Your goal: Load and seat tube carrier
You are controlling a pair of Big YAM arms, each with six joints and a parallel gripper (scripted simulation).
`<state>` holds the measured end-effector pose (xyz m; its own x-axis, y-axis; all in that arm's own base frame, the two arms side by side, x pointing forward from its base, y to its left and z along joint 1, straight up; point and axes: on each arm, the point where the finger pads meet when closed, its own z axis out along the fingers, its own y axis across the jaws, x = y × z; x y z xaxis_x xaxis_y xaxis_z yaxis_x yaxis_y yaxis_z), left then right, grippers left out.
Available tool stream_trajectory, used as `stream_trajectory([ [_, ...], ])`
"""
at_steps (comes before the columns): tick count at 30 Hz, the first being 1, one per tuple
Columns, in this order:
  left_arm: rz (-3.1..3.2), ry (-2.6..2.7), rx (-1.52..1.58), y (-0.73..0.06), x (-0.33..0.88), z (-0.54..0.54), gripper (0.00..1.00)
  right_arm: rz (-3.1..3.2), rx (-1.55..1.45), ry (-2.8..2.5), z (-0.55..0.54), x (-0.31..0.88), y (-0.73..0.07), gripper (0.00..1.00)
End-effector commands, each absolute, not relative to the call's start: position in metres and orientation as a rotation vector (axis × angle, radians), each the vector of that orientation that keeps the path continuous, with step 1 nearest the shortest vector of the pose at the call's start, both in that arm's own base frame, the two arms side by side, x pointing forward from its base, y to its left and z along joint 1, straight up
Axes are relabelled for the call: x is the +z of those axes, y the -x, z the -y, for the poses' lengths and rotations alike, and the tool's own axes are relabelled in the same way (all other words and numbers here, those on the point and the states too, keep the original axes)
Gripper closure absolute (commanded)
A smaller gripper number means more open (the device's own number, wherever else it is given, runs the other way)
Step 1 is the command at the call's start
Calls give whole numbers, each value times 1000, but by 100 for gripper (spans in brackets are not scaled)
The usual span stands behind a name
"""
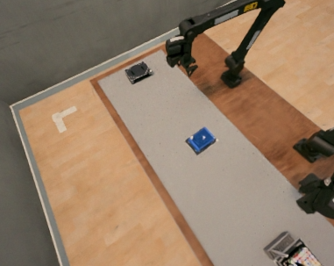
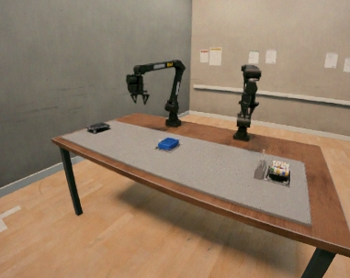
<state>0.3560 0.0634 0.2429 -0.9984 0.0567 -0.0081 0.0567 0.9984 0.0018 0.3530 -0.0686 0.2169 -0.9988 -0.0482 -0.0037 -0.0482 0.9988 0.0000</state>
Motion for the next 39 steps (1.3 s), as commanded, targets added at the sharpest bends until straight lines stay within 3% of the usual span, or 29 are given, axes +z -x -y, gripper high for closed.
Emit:
stream_trajectory([
  [1, -3079, -108, 23, -383, 256, -78, 76, -3106, -11, 54, 70, 229, -361, 0],
  [39, -3085, -108, 29, -487, 220, -147, 76, -3106, -11, 54, 70, 229, -361, 0],
])
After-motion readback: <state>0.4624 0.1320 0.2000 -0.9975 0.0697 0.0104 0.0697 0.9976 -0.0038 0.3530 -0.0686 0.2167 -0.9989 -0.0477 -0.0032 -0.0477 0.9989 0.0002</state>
